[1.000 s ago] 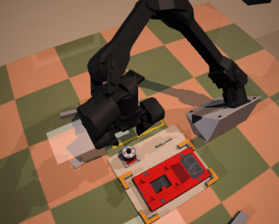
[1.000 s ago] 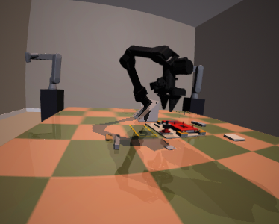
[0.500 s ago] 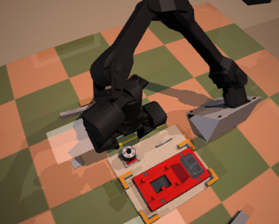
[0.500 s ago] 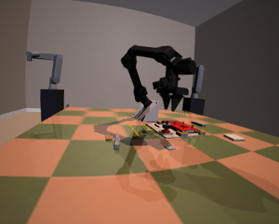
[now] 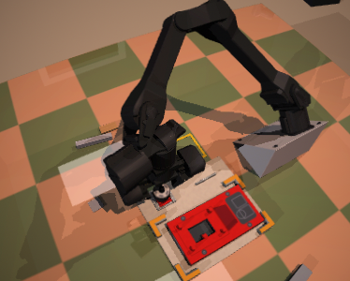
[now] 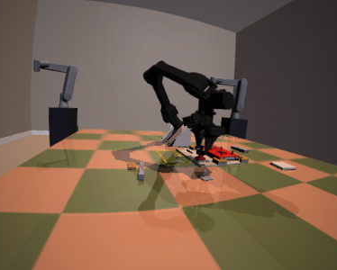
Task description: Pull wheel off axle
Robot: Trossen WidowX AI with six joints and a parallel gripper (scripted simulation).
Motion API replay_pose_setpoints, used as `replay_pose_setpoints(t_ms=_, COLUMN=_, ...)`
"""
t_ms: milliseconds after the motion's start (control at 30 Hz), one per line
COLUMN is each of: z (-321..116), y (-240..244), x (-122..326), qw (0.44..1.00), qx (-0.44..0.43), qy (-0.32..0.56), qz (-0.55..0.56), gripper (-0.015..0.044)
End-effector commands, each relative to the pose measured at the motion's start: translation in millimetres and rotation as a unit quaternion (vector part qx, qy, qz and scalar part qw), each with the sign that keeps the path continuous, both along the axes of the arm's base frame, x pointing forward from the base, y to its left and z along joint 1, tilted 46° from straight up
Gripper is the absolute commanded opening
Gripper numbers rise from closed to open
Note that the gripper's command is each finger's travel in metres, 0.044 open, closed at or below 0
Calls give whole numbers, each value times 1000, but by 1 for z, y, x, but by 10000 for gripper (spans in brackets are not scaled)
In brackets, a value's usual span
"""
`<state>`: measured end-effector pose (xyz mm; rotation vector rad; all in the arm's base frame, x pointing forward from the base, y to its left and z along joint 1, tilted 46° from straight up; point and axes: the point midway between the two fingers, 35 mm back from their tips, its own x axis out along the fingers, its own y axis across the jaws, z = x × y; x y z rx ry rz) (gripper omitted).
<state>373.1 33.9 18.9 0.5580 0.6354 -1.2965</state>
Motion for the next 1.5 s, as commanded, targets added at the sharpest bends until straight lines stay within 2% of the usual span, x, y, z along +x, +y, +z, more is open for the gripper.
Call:
replay_pose_setpoints(t_ms=0, z=-6, y=-7, x=-1, qw=1000, qx=-4, qy=2, qz=2, gripper=300)
replay_pose_setpoints(t_ms=67, z=-6, y=-7, x=-1, qw=1000, qx=-4, qy=2, qz=2, gripper=300)
replay_pose_setpoints(t_ms=200, z=-4, y=-5, x=0, qw=1000, qx=-1, qy=1, qz=-1, gripper=195)
replay_pose_setpoints(t_ms=467, z=-4, y=-5, x=0, qw=1000, qx=-1, qy=1, qz=-1, gripper=142)
replay_pose_setpoints(t_ms=633, z=-3, y=-4, x=0, qw=1000, qx=-1, qy=1, qz=-1, gripper=10)
replay_pose_setpoints(t_ms=667, z=-3, y=-4, x=-1, qw=1000, qx=-1, qy=1, qz=-1, gripper=0)
replay_pose_setpoints(t_ms=1467, z=2, y=1, x=-1, qw=1000, qx=-1, qy=1, qz=0, gripper=0)
